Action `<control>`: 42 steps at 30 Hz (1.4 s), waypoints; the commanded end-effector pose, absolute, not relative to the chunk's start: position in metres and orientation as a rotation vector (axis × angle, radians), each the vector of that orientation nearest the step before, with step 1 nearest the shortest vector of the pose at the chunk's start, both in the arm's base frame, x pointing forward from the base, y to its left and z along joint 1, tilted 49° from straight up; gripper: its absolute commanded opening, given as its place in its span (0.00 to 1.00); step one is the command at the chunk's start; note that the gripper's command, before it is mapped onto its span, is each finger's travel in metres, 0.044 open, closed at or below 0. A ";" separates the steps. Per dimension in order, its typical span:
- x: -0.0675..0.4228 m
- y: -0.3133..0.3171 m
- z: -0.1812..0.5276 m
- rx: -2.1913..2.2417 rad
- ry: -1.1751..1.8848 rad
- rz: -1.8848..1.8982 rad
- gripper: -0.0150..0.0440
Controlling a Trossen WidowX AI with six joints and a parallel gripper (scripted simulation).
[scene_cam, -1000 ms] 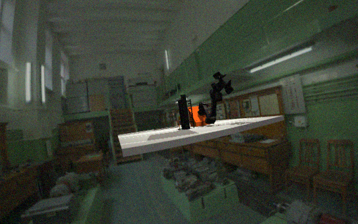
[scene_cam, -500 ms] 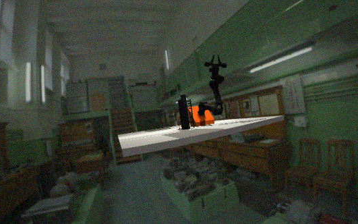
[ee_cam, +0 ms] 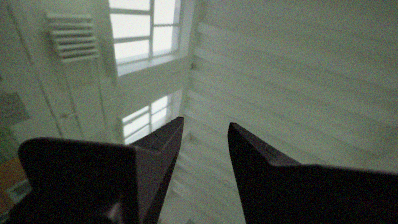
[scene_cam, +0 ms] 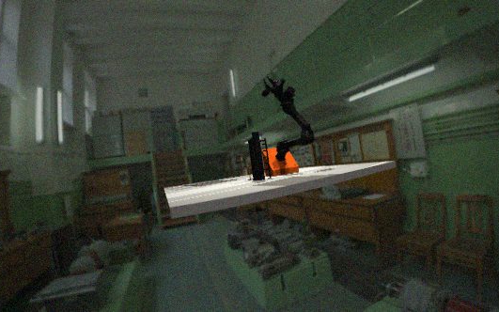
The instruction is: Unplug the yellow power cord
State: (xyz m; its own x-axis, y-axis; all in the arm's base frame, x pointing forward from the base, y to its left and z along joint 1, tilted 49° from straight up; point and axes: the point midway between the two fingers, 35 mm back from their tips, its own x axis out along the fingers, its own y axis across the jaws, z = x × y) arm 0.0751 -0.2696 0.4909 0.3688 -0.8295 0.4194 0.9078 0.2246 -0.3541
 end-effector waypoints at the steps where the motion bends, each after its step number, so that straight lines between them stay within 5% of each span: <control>1: 0.110 -0.302 0.444 -0.348 -0.073 -1.069 0.53; 10: 0.196 -0.320 0.316 0.176 0.190 -0.778 0.53; 21: 0.274 -0.255 0.168 0.862 0.602 -0.522 0.53; 37: 0.266 -0.059 0.036 1.844 1.634 -0.596 0.53; 42: 0.264 -0.051 0.034 1.874 1.686 -0.624 0.53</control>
State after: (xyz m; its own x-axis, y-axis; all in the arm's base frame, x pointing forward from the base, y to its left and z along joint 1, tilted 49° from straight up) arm 0.2636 -0.0559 0.0329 0.1277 0.7214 -0.6807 0.9899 -0.0504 0.1322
